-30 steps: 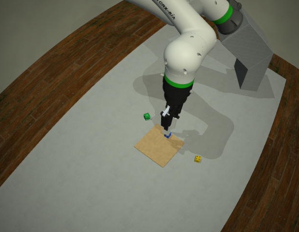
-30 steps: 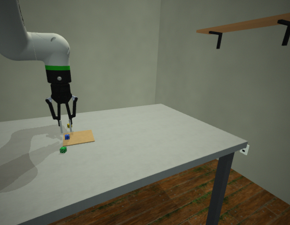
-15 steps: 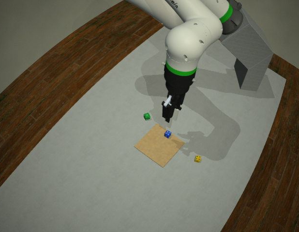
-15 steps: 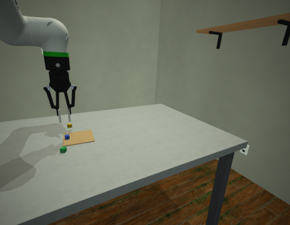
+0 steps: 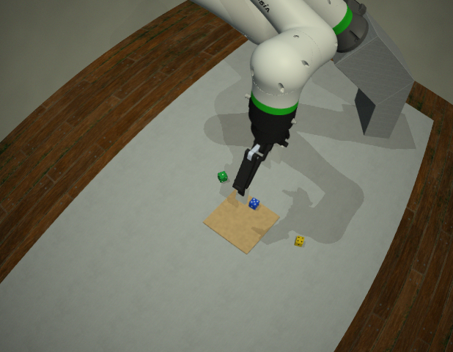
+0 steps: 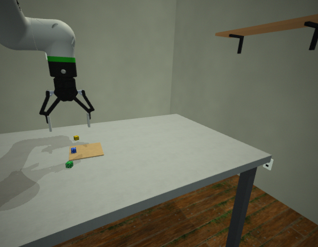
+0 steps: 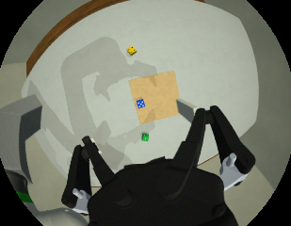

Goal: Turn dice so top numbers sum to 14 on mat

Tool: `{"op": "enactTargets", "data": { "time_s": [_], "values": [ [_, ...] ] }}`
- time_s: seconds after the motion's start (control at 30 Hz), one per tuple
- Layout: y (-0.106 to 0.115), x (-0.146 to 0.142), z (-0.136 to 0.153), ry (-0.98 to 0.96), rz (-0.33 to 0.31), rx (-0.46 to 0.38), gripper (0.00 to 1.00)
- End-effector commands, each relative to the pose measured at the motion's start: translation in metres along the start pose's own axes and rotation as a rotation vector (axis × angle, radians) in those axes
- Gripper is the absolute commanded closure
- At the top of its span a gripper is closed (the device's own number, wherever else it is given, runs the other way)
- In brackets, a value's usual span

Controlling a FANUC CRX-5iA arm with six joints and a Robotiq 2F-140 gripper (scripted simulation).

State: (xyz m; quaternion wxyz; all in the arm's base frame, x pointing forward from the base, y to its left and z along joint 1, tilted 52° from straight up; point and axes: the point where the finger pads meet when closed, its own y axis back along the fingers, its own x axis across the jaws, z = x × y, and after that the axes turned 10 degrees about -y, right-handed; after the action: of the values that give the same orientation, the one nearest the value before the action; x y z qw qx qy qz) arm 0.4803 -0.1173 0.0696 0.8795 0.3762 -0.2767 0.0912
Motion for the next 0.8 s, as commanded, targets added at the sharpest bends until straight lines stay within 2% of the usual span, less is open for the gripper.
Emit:
{"op": "enactTargets", "data": {
  "time_s": [0.0,0.3,0.5,0.6,0.67,0.77],
  "values": [
    [0.0,0.0,0.0,0.0,0.0,0.0,0.0],
    [0.0,0.001,-0.004,-0.035,0.0,0.001,0.0],
    [-0.002,0.004,-0.035,-0.281,-0.001,0.002,0.0],
    [-0.002,0.004,-0.035,-0.284,-0.001,0.002,0.0],
    [-0.004,0.005,-0.053,-0.427,-0.002,0.002,0.0],
    [-0.005,0.005,-0.064,-0.51,-0.002,0.002,0.0]
  ]
}}
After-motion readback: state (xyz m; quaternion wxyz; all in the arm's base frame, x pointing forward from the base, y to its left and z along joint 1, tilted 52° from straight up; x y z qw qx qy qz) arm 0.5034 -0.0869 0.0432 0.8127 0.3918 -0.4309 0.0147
